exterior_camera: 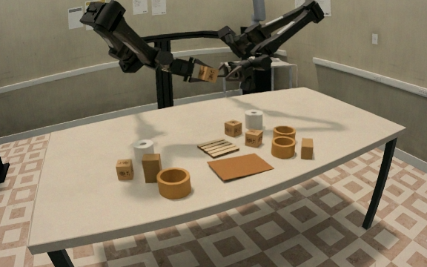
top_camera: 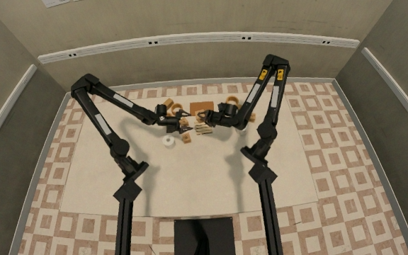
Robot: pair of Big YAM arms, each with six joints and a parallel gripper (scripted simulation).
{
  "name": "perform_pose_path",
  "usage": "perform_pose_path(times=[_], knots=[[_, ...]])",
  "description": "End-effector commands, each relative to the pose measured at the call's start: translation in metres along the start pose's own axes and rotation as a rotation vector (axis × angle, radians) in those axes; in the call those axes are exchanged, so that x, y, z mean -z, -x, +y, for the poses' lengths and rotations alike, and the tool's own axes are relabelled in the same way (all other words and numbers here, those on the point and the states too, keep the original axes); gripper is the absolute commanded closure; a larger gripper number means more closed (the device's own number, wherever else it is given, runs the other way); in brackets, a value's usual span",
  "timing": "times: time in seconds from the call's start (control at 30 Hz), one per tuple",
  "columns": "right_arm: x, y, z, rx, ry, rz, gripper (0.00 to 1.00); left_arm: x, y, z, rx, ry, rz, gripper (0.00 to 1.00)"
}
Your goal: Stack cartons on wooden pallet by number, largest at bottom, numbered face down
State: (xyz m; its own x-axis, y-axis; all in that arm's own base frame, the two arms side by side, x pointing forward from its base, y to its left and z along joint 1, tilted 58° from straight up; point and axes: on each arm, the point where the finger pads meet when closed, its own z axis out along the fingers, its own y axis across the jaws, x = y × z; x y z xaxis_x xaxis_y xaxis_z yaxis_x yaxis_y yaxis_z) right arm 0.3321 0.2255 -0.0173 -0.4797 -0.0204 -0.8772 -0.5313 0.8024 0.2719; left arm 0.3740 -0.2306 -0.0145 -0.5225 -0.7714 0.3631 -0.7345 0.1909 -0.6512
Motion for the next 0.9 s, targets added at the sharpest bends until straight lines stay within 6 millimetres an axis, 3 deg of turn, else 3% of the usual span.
perform_pose_path(times=[0.0, 0.77, 0.8, 0.87], knots=[[0.0031, -0.0049, 0.001, -0.006, 0.002, 0.013, 0.5, 0.0007, -0.0024, -0.006, 0.005, -0.02, 0.006, 0.0], [0.0031, -0.0049, 0.001, -0.006, 0.002, 0.013, 0.5, 0.0007, -0.0024, -0.006, 0.005, -0.02, 0.006, 0.0], [0.0031, -0.0049, 0.001, -0.006, 0.002, 0.013, 0.5, 0.0054, 0.0003, -0.0148, 0.008, -0.045, 0.001, 0.0], [0.0031, -0.0049, 0.001, -0.006, 0.002, 0.013, 0.5, 0.0096, 0.0045, -0.0108, -0.038, -0.02, -0.016, 0.0]])
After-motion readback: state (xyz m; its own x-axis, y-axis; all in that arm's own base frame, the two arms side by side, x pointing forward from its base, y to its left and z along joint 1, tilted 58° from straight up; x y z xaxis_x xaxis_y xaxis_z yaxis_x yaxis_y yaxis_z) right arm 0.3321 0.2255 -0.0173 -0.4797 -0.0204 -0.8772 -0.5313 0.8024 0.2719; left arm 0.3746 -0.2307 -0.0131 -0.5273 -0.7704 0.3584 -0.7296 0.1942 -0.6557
